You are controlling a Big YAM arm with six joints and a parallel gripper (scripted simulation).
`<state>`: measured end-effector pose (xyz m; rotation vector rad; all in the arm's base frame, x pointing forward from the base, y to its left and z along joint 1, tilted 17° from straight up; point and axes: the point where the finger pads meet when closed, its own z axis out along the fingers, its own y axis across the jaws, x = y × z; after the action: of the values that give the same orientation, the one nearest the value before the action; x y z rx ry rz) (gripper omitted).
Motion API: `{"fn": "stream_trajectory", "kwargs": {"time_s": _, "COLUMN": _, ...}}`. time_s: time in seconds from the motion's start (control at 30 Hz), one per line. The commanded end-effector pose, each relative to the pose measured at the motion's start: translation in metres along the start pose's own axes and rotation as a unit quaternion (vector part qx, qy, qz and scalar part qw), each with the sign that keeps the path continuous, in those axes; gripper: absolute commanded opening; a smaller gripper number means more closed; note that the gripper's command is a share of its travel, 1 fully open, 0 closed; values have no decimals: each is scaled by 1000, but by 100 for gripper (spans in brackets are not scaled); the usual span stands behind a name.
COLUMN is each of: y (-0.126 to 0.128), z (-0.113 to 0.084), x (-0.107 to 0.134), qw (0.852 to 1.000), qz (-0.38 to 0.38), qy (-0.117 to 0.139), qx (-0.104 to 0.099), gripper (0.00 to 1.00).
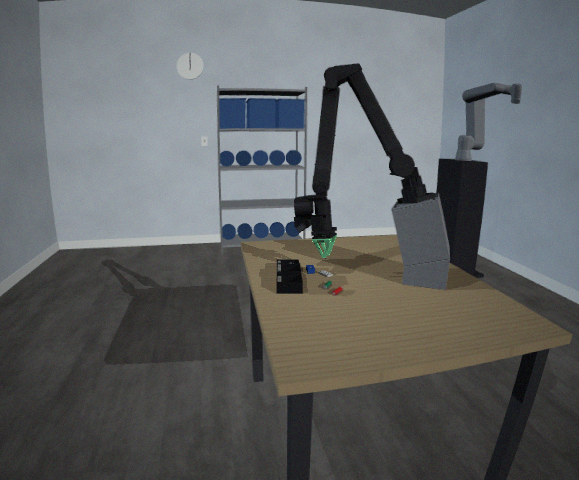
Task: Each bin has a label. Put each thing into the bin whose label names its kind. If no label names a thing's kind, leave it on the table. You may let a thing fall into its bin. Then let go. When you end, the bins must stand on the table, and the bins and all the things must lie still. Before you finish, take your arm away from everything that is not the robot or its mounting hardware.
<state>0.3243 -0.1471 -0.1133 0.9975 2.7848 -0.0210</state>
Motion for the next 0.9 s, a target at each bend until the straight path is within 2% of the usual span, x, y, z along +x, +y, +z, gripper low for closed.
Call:
{"fn": "stream_trajectory", "kwargs": {"time_s": 0.0, "y": 0, "z": -8, "x": -11, "qw": 997, "qz": 75, "qy": -23, "qx": -2, "gripper": 39}}
{"fn": "stream_trajectory", "kwargs": {"time_s": 0.23, "y": -1, "z": -8, "x": -8, "qw": 986, "qz": 159, "qy": -40, "qx": -1, "gripper": 39}}
{"fn": "stream_trajectory", "kwargs": {"time_s": 0.47, "y": 4, "z": -8, "x": -8, "qw": 967, "qz": 246, "qy": -66, "qx": -1, "gripper": 39}}
{"fn": "stream_trajectory", "kwargs": {"time_s": 0.53, "y": 4, "z": -8, "x": -8, "qw": 967, "qz": 246, "qy": -66, "qx": -1, "gripper": 39}}
{"fn": "stream_trajectory", "kwargs": {"time_s": 0.57, "y": 5, "z": -8, "x": -8, "qw": 960, "qz": 270, "qy": -77, "qx": -5, "gripper": 39}}
{"fn": "stream_trajectory", "kwargs": {"time_s": 0.6, "y": 3, "z": -8, "x": -10, "qw": 968, "qz": 240, "qy": -70, "qx": -3, "gripper": 39}}
{"fn": "stream_trajectory", "kwargs": {"time_s": 0.67, "y": 4, "z": -8, "x": -8, "qw": 960, "qz": 270, "qy": -77, "qx": -5, "gripper": 39}}
{"fn": "stream_trajectory", "kwargs": {"time_s": 0.87, "y": 6, "z": -8, "x": -7, "qw": 960, "qz": 270, "qy": -75, "qx": -3, "gripper": 39}}
